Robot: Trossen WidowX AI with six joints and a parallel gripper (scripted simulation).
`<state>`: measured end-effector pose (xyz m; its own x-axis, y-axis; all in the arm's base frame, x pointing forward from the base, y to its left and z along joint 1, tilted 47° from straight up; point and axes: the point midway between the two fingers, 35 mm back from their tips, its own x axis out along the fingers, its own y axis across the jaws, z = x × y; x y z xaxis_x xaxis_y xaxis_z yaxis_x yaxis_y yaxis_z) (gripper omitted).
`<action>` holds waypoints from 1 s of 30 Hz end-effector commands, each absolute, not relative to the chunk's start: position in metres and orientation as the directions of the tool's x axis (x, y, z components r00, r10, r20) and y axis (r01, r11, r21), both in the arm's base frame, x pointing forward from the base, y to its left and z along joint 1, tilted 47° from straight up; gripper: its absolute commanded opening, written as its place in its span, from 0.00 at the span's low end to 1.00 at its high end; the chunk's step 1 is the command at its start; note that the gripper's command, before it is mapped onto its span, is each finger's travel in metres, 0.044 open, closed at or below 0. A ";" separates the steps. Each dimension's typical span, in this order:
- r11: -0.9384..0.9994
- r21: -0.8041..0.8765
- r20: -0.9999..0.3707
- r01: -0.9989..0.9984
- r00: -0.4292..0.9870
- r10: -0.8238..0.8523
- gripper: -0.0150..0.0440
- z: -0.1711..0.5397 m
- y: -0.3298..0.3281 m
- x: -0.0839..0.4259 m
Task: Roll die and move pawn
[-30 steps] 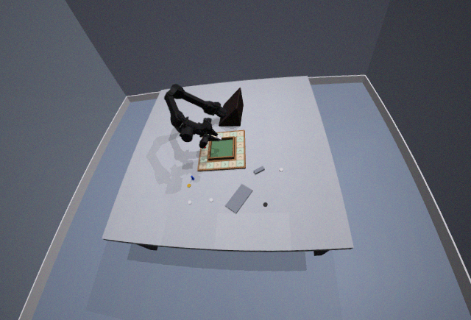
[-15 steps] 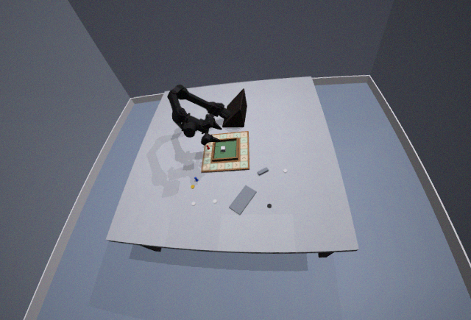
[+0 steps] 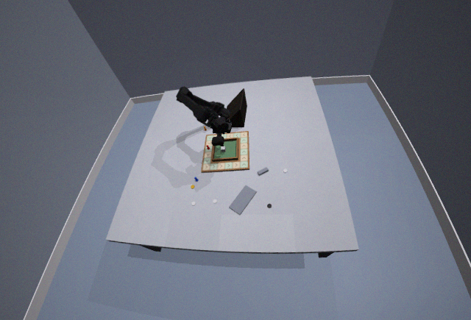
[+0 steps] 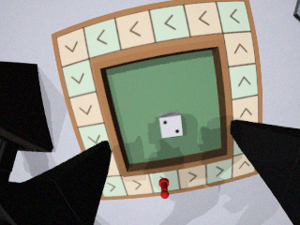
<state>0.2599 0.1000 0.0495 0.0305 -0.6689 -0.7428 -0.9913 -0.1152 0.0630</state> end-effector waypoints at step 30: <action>0.664 -0.668 -0.689 0.336 0.058 -0.722 0.59 0.113 -0.004 0.260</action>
<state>0.2653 0.0079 0.1058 0.0532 -0.7130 -0.6991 0.1776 0.6957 -0.6960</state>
